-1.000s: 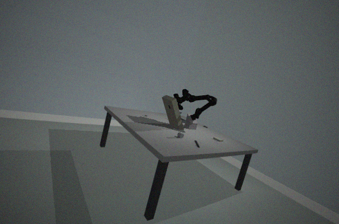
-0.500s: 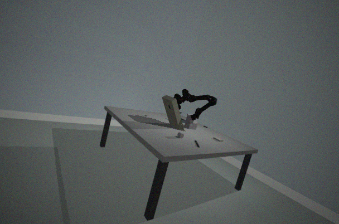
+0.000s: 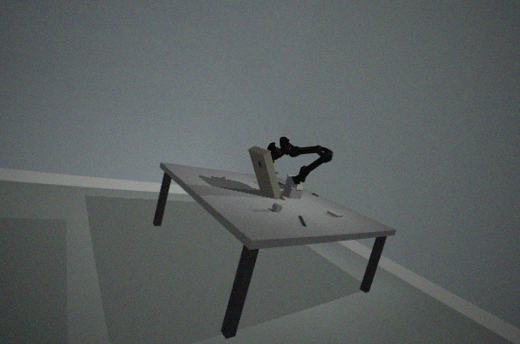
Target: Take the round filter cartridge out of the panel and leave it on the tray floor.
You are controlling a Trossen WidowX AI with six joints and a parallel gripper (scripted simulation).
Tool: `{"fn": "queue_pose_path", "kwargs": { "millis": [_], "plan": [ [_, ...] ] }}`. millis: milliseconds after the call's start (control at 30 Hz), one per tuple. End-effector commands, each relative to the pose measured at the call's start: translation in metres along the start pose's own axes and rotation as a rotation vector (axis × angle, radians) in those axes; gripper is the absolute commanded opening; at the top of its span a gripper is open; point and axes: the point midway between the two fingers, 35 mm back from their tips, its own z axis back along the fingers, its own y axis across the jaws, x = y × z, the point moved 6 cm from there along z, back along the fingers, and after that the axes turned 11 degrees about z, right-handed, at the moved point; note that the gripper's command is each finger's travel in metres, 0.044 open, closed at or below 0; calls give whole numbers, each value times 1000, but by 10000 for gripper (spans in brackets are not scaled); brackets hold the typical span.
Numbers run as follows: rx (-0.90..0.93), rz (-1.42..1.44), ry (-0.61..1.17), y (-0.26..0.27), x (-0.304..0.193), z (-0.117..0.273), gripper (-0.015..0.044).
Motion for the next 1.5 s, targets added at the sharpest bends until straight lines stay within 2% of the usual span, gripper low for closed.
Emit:
{"fn": "queue_pose_path", "kwargs": {
  "millis": [0, 400, 600, 1167, 1467],
  "plan": [
    [-11, 130, 2, 1, -1, -5, 0],
    [-10, 542, 4, 1, -1, -4, 0],
    [-16, 491, 7, 0, 0, 1, 0],
    [-17, 446, 8, 0, 0, 70, 0],
    [-15, 443, 6, -4, -7, 71, 0]
  ]
}}
